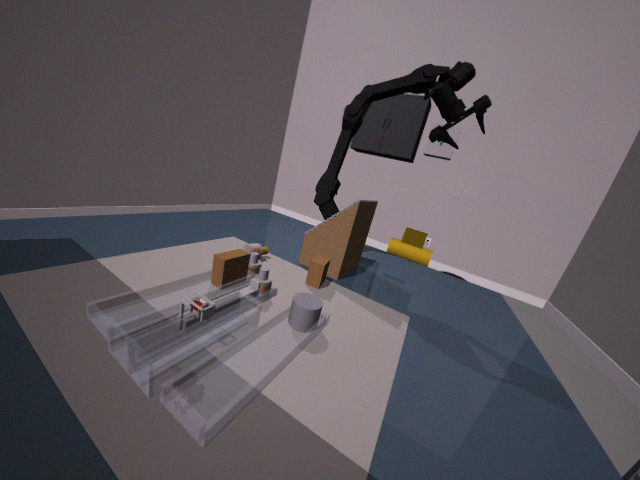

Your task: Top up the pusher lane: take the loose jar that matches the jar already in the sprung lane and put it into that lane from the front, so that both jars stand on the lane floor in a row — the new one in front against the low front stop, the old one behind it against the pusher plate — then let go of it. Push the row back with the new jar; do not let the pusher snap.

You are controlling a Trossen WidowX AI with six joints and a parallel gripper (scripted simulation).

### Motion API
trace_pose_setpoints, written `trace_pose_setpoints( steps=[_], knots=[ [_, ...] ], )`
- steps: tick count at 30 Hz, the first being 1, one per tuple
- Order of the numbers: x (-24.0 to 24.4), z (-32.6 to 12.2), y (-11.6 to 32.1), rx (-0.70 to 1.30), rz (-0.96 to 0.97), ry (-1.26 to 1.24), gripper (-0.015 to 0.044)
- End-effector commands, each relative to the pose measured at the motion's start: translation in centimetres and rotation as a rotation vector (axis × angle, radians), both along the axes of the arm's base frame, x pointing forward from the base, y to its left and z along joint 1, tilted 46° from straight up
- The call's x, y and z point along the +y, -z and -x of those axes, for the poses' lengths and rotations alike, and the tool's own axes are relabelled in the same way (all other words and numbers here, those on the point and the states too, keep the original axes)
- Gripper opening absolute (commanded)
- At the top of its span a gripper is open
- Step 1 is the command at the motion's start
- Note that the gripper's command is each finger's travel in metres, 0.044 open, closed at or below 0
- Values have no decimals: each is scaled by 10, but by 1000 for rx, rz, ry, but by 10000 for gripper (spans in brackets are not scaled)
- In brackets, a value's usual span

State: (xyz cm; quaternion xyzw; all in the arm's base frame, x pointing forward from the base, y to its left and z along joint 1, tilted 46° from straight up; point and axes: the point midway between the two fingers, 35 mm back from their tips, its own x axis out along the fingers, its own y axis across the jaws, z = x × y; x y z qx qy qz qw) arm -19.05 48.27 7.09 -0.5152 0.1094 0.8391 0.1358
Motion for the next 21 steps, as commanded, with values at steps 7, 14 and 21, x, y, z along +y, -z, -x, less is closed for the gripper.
trace_pose_setpoints(
  steps=[7, 14, 21],
  knots=[
    [9, -74, 3, -75, 25, 188, 440],
    [-3, -195, 11, -193, 90, 528, 440],
    [-49, -315, 20, -313, 181, 914, 440]
  ],
)
